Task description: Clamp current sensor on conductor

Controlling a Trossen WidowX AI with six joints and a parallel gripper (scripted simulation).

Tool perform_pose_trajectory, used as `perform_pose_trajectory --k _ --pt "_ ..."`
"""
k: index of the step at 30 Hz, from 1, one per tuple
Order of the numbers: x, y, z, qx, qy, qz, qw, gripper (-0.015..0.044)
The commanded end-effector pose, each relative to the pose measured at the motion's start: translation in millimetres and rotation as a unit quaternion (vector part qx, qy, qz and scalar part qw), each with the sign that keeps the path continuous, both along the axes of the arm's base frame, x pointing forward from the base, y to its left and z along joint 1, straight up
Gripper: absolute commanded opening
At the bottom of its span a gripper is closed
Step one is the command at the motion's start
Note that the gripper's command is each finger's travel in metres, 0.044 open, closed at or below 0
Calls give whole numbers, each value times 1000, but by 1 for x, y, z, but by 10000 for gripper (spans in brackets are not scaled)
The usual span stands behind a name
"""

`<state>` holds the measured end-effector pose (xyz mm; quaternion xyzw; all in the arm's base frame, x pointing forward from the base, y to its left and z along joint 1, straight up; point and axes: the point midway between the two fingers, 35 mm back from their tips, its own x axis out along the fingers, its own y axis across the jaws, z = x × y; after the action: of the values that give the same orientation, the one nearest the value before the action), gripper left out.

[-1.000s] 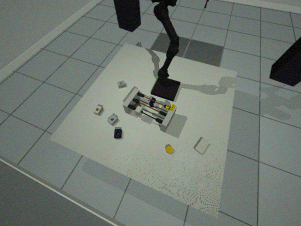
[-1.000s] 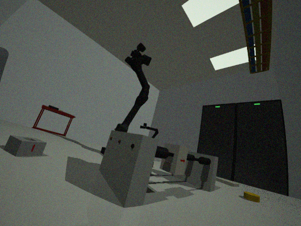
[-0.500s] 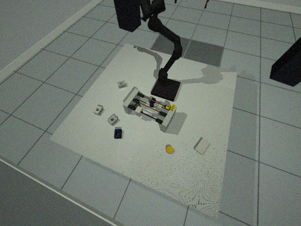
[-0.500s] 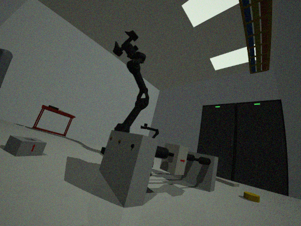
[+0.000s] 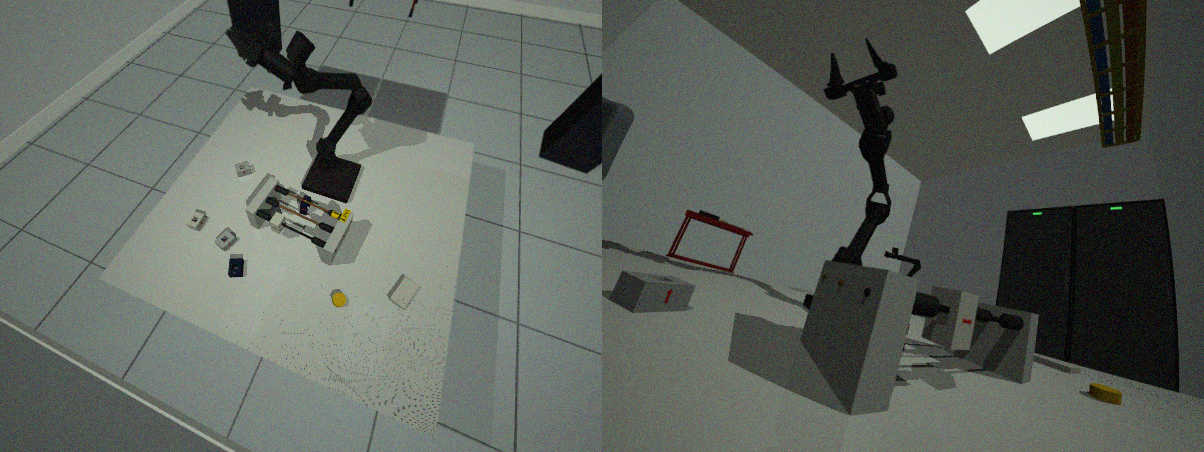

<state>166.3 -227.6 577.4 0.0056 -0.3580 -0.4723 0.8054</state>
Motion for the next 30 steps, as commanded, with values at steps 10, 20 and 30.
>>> perform_pose_trajectory --k 10,20,30 --pt "121 100 -130 16 195 264 944 440" --pt "150 219 -247 -14 330 460 824 440" --pt "160 262 -276 5 412 512 754 440"
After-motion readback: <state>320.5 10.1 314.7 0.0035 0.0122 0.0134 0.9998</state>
